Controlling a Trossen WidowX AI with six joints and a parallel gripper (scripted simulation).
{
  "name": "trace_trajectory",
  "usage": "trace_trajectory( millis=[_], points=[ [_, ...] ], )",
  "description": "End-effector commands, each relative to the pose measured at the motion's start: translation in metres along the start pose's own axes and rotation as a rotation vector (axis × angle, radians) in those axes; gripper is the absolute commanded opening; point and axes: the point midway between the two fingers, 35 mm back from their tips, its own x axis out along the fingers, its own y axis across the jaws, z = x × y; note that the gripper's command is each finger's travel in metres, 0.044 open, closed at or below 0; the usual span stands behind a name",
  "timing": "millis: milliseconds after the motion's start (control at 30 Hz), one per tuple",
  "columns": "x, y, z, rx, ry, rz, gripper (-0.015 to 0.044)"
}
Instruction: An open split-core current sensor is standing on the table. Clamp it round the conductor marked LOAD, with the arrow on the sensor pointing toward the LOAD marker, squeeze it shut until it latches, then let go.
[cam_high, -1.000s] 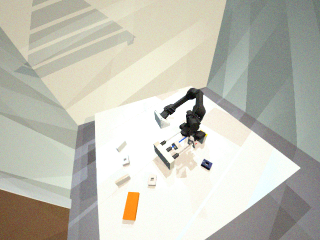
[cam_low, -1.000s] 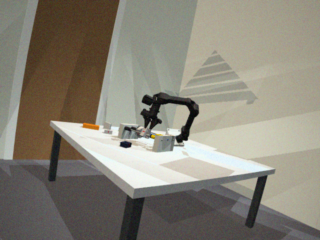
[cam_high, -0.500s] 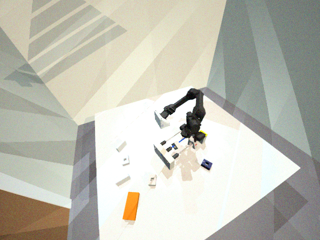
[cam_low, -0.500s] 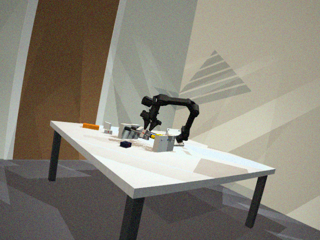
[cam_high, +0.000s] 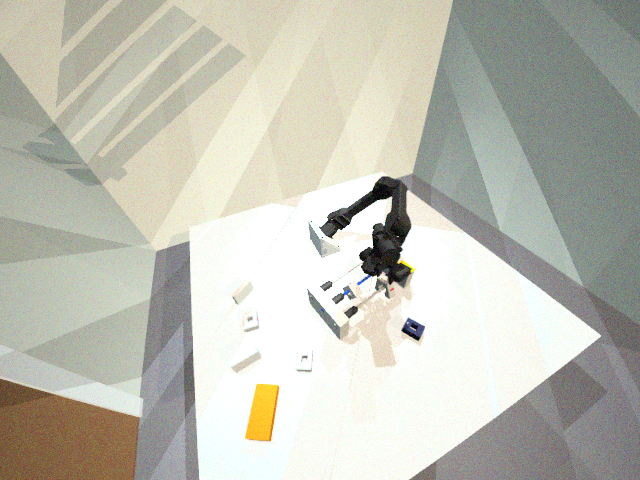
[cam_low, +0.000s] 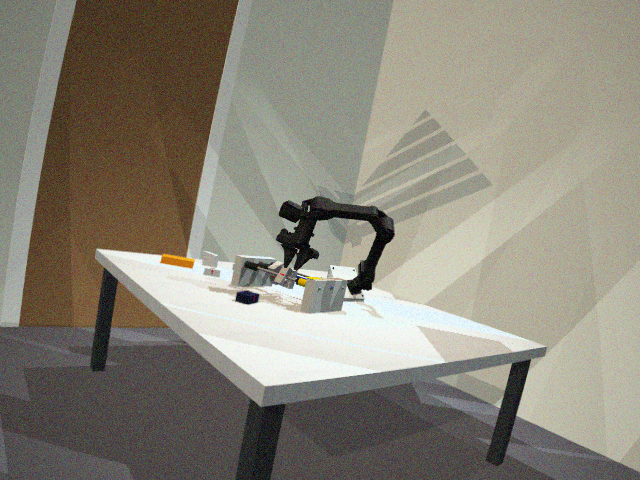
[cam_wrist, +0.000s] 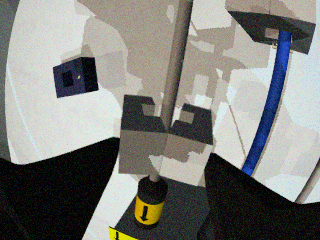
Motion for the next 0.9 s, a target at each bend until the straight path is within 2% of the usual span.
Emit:
trace_trajectory(
  millis=[0,867],
  points=[
    [-0.0006,0.0002,0.0001,-0.003,0.0,0.0,0.0],
    [0.0002,0.0033,0.0003,-0.002,-0.002,-0.033,0.0]
  ],
)
